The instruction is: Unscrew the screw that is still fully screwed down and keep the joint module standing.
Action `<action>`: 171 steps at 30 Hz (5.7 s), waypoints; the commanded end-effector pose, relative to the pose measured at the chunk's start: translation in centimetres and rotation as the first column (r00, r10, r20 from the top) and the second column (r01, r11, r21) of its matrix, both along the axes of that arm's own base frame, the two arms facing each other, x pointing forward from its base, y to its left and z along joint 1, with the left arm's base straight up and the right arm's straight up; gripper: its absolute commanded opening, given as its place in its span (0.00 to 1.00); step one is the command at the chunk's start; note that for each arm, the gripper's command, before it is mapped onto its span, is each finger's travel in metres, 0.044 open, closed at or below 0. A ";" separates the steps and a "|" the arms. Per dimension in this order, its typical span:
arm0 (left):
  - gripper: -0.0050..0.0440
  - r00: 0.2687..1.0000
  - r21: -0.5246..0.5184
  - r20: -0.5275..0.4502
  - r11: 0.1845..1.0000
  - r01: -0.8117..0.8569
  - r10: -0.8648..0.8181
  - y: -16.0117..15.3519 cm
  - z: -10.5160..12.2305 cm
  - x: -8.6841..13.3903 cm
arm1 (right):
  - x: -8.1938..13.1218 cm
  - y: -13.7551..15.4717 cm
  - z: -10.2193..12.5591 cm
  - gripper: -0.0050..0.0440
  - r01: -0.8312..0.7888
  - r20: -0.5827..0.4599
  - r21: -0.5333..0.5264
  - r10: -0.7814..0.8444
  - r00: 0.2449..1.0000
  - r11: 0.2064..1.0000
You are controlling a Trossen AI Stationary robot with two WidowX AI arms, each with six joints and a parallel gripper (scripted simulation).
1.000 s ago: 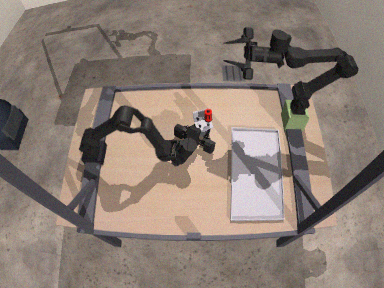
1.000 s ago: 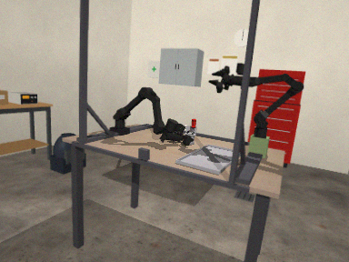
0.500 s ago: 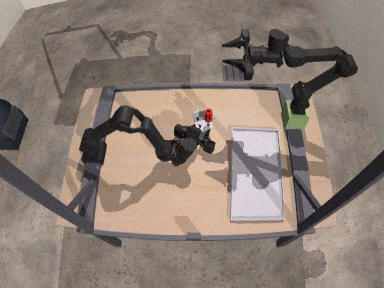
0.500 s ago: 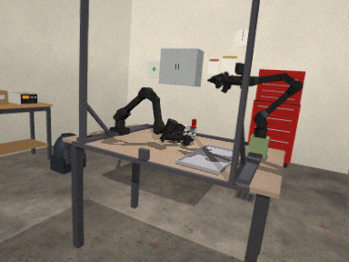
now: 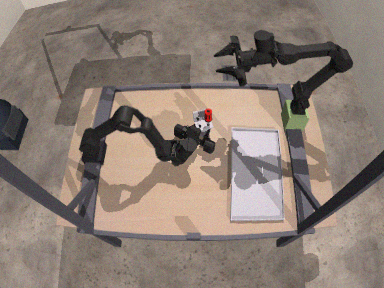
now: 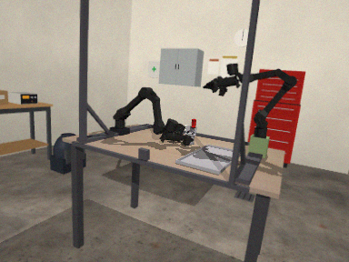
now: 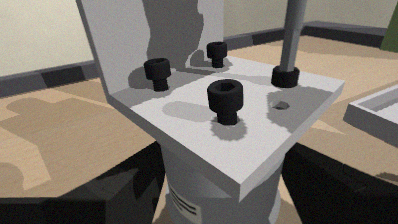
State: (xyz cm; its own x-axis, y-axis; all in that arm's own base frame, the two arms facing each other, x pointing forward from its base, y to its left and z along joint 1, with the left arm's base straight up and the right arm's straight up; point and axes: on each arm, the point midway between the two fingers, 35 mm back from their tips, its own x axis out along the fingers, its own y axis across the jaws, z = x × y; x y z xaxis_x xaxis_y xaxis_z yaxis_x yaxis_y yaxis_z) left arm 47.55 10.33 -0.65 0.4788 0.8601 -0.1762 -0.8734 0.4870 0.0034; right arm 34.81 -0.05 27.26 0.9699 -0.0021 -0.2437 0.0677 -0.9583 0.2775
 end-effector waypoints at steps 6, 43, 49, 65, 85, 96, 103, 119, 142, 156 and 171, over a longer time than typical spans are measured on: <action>0.60 1.000 -0.001 0.028 1.000 -0.003 0.003 0.2 1.1 0.4 | 1.6 0.7 -1.6 0.71 -0.021 -0.150 0.001 0.021 0.989 1.000; 0.60 1.000 -0.001 0.028 1.000 -0.003 0.003 0.2 1.1 0.4 | 2.7 2.4 -11.9 0.71 -0.062 -0.687 0.003 0.047 0.725 0.998; 0.60 1.000 -0.001 0.028 1.000 -0.003 0.003 0.2 1.1 0.4 | 2.6 2.4 -12.2 0.71 -0.063 -0.703 0.003 0.047 0.709 0.998; 0.60 1.000 -0.001 0.028 1.000 -0.003 0.003 0.2 1.1 0.4 | 1.6 2.9 -15.7 0.71 -0.079 -0.856 0.004 0.044 0.514 0.997; 0.60 1.000 -0.001 0.028 1.000 -0.003 0.003 0.2 1.1 0.4 | -0.3 3.3 -18.6 0.71 -0.095 -0.962 0.002 0.028 0.271 0.995; 0.60 1.000 -0.001 0.028 1.000 -0.003 0.003 0.2 1.1 0.4 | -0.3 3.3 -18.6 0.71 -0.095 -0.962 0.002 0.028 0.271 0.995; 0.60 1.000 -0.001 0.028 1.000 -0.003 0.003 0.2 1.1 0.4 | -0.6 3.4 -19.9 0.71 -0.095 -0.968 0.004 0.027 0.249 0.995; 0.60 1.000 -0.001 0.028 1.000 -0.003 0.003 0.2 1.1 0.4 | -0.5 3.4 -21.8 0.71 -0.095 -0.968 0.004 0.027 0.249 0.995; 0.60 1.000 -0.001 0.028 1.000 -0.003 0.003 0.2 1.1 0.4 | -0.2 3.3 -22.6 0.71 -0.095 -0.962 0.002 0.028 0.271 0.995; 0.60 1.000 -0.001 0.028 1.000 -0.003 0.003 0.2 1.1 0.4 | 0.5 3.7 -22.7 0.71 -0.095 -0.964 0.004 0.029 0.266 0.995; 0.60 1.000 -0.001 0.028 1.000 -0.003 0.003 0.2 1.1 0.4 | 1.4 4.1 -22.7 0.71 -0.095 -0.963 0.004 0.029 0.266 0.995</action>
State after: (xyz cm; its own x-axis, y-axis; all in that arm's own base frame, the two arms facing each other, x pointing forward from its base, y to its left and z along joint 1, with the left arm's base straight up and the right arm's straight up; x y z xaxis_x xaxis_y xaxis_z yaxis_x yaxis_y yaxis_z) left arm 47.55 10.33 -0.65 0.4788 0.8601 -0.1762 -0.8734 0.4870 0.0034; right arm 35.28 3.62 3.59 -0.0082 -0.0007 -1.0000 0.3731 -0.9278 -0.0024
